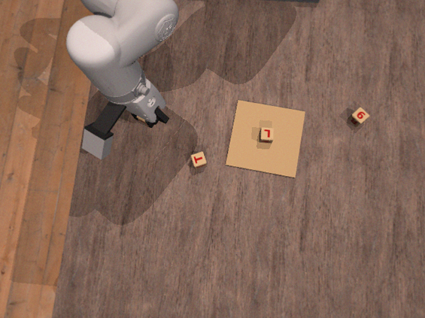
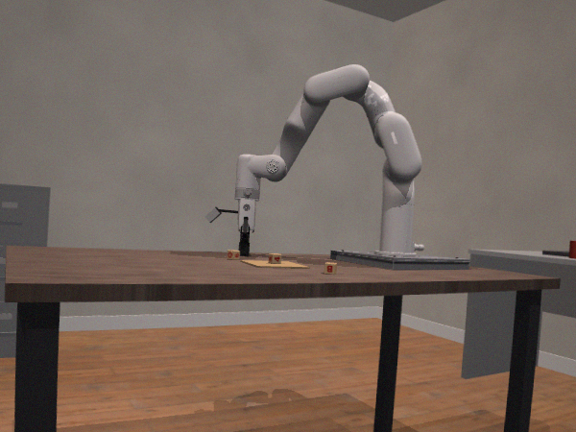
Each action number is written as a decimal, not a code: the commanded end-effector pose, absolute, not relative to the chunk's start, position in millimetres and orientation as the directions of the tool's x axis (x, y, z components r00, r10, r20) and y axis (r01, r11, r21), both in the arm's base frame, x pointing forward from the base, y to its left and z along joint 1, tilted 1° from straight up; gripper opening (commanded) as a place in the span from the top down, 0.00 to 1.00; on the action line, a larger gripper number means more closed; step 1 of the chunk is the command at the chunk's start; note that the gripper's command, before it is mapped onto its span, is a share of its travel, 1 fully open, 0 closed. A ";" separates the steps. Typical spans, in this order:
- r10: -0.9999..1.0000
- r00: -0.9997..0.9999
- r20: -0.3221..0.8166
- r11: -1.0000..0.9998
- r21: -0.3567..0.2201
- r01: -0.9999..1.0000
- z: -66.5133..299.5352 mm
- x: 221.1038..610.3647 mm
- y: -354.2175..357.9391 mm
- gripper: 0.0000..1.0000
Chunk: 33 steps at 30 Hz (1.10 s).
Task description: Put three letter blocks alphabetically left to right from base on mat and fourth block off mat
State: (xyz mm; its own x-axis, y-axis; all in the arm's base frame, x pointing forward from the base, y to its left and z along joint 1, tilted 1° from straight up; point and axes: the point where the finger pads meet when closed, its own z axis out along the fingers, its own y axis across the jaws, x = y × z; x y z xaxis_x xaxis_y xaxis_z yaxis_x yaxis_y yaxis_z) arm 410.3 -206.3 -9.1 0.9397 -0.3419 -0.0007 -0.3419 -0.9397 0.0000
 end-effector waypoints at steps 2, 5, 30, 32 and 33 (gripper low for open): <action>-0.342 0.940 0.003 -0.940 0.000 -0.342 -7.9 411.4 -206.9 0.79; -0.342 0.940 0.003 -0.940 0.000 -0.342 -7.9 411.4 -206.9 0.79; -0.342 0.940 0.003 -0.940 0.000 -0.342 71.1 412.2 -205.1 0.79; -0.342 0.940 0.003 -0.940 0.000 -0.342 81.5 412.3 -204.9 0.79; -0.342 0.940 0.003 -0.940 0.000 -0.342 85.2 412.3 -204.8 0.79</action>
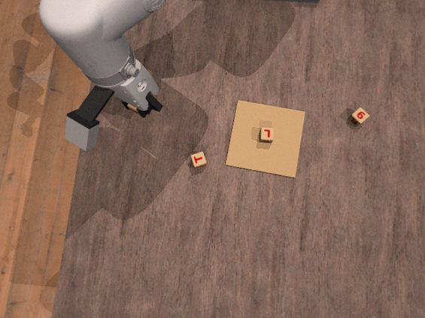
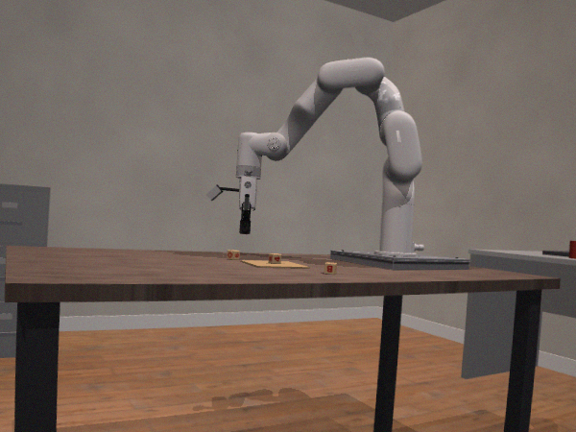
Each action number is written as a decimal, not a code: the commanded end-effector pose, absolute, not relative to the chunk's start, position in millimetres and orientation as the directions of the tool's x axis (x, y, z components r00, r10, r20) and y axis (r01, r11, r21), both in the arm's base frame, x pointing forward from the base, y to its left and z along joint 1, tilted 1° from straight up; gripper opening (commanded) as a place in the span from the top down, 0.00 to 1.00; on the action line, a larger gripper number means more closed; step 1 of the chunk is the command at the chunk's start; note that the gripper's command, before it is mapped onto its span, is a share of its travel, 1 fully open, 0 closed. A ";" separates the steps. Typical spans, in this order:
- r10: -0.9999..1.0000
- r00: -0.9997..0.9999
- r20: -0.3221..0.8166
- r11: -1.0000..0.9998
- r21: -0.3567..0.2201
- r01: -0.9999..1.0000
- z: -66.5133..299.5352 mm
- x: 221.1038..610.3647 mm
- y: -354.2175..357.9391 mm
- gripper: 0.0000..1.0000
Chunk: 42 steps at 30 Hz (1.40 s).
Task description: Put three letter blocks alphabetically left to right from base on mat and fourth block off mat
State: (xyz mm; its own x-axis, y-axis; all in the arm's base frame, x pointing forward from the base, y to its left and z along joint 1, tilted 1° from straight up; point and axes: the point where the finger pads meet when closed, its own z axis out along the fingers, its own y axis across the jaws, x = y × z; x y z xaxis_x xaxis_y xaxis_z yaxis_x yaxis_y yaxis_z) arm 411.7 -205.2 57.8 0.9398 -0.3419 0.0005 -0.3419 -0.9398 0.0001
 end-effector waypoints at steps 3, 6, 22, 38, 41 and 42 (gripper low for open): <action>-0.342 0.940 0.003 -0.940 0.000 -0.342 91.0 412.4 -204.7 0.79; -0.342 0.940 0.003 -0.940 0.000 -0.342 91.4 412.4 -204.6 0.79; -0.423 0.906 0.002 -0.906 0.000 -0.423 91.4 419.6 -181.5 0.79; -0.706 0.709 -0.002 -0.709 0.001 -0.706 91.0 435.6 -89.7 0.79; -0.749 0.663 -0.002 -0.663 0.002 -0.749 90.9 436.4 -73.1 0.79; -0.762 0.647 -0.002 -0.647 0.002 -0.762 90.9 436.6 -67.7 0.79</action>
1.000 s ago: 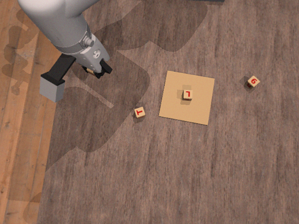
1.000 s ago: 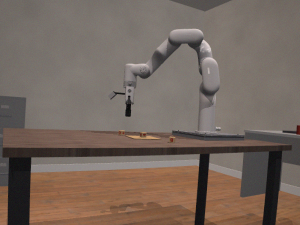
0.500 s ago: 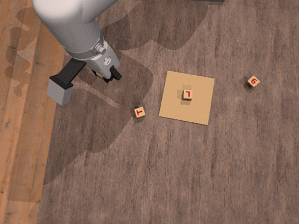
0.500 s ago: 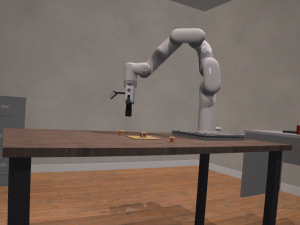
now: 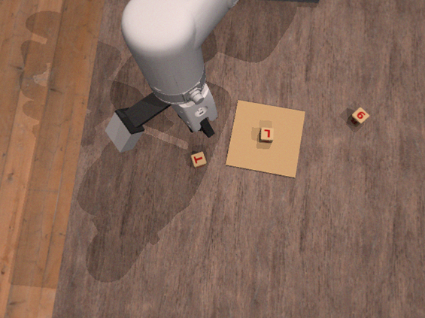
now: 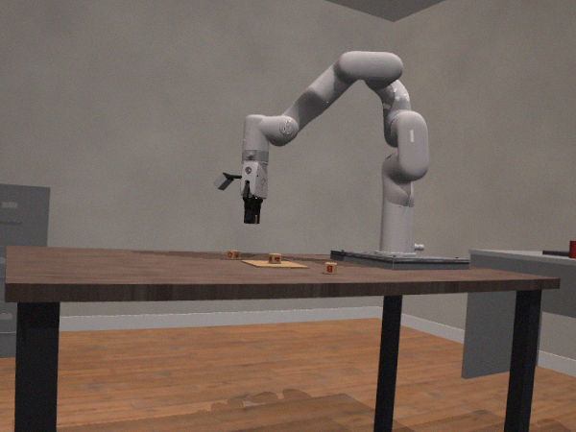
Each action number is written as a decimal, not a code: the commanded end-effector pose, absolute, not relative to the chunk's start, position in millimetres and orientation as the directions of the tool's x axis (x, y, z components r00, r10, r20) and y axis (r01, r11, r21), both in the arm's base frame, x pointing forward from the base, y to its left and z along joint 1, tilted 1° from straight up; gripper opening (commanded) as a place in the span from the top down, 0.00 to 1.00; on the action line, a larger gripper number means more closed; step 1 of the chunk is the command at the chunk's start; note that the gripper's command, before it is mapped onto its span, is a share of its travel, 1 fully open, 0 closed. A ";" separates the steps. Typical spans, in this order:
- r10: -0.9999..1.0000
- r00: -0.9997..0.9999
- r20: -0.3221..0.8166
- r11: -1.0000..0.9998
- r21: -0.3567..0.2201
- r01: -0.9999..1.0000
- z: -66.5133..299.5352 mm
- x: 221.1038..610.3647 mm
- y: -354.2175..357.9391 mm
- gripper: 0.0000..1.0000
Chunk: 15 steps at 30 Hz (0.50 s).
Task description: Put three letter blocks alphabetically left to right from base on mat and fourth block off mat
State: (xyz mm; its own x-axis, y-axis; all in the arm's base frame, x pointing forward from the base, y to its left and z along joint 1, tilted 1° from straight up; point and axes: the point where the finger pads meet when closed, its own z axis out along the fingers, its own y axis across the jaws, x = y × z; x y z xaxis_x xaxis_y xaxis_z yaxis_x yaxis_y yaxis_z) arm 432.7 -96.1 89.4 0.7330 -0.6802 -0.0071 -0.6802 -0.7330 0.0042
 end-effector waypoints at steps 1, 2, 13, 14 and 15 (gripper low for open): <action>-0.762 0.647 -0.002 -0.647 0.002 -0.762 90.9 436.6 -67.7 0.79; -0.762 0.647 -0.002 -0.647 0.002 -0.762 90.9 436.6 -67.7 0.79; -0.902 0.431 -0.003 -0.431 0.006 -0.902 90.3 432.4 -0.1 0.79; -0.911 0.412 -0.003 -0.412 0.006 -0.911 90.3 431.6 5.2 0.79; -0.920 0.393 -0.002 -0.393 0.006 -0.920 90.2 430.7 10.5 0.79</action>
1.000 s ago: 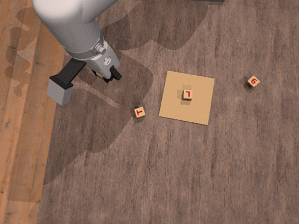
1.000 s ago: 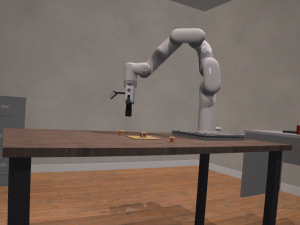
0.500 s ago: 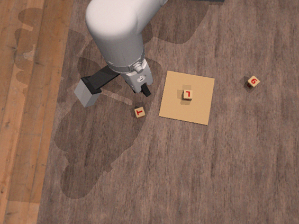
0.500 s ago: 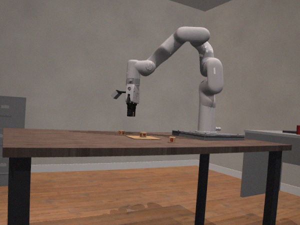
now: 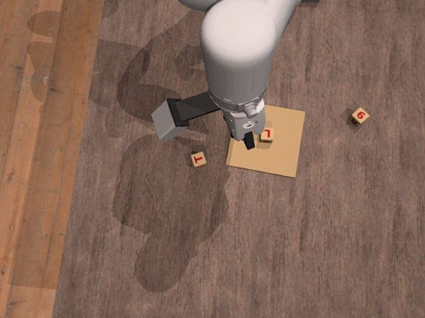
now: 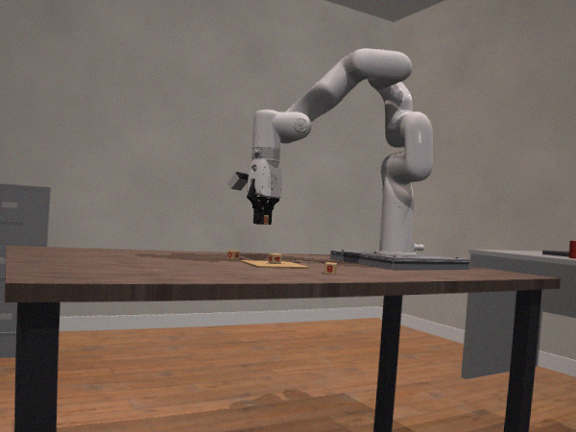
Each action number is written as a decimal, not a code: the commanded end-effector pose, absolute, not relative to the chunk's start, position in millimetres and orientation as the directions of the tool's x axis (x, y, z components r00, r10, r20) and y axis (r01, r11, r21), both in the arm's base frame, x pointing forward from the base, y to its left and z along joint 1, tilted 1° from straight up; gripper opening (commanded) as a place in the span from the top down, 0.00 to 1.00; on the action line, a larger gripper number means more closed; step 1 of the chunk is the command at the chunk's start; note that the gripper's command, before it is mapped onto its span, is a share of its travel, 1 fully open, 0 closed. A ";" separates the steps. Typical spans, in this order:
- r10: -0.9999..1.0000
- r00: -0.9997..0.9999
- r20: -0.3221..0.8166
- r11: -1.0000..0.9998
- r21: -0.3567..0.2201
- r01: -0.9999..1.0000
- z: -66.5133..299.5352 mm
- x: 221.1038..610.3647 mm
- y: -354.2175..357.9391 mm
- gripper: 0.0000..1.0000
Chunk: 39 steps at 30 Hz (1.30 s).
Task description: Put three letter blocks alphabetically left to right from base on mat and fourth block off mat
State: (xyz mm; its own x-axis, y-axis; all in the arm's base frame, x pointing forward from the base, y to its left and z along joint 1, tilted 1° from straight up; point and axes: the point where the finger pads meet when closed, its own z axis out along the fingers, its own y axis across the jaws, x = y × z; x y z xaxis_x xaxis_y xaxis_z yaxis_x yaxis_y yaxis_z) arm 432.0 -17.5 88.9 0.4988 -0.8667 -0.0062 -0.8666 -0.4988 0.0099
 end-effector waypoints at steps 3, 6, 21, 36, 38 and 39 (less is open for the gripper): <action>-0.935 0.354 -0.002 -0.354 0.007 -0.935 90.1 428.8 21.0 0.79; -0.960 0.282 -0.002 -0.282 0.008 -0.959 89.9 424.6 40.2 0.79; -0.995 0.103 0.001 -0.103 0.010 -0.995 89.4 411.3 84.5 0.79; -0.995 0.103 0.001 -0.103 0.011 -0.995 87.1 411.2 84.6 0.79; -0.995 0.103 0.001 -0.103 0.011 -0.995 87.1 411.2 84.6 0.79; -0.995 0.103 0.001 -0.103 0.011 -0.995 85.5 411.2 84.6 0.79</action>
State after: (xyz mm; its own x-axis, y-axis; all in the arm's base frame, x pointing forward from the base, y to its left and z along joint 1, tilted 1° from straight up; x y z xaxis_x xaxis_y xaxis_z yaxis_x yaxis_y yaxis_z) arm 410.0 84.2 86.7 0.1027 -0.9947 0.0014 -0.9946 -0.1027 0.0142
